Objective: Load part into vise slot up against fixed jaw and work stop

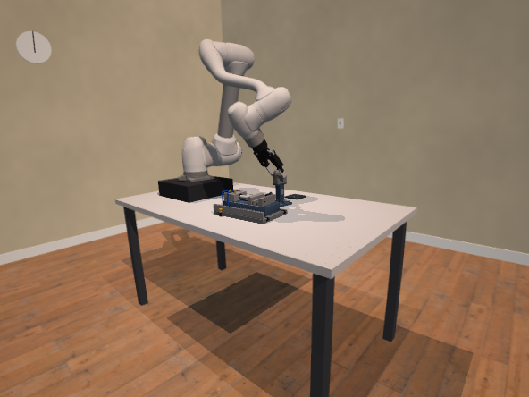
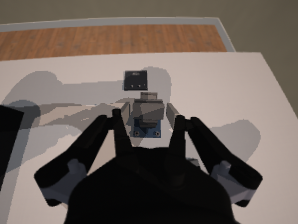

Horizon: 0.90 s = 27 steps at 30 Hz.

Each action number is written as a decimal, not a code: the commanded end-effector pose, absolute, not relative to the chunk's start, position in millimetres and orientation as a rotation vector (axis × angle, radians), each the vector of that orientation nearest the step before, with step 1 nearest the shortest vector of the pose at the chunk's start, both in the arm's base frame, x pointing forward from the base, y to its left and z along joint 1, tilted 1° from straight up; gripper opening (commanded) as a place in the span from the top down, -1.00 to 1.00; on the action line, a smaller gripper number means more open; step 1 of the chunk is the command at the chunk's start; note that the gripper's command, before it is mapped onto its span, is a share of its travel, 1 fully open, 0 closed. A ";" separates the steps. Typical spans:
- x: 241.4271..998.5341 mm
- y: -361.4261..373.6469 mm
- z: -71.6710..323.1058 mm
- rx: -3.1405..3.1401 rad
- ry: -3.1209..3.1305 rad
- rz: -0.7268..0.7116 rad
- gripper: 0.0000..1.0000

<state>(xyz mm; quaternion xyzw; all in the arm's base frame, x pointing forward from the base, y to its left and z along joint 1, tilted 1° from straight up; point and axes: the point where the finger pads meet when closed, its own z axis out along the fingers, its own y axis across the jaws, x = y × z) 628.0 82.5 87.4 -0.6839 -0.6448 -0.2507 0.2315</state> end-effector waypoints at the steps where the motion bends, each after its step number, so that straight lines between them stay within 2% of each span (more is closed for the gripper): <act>1: 627.9 82.8 87.7 -1.889 -1.781 -0.677 -0.02; 27: 628.2 86.6 90.4 -2.004 -1.888 -0.523 -0.02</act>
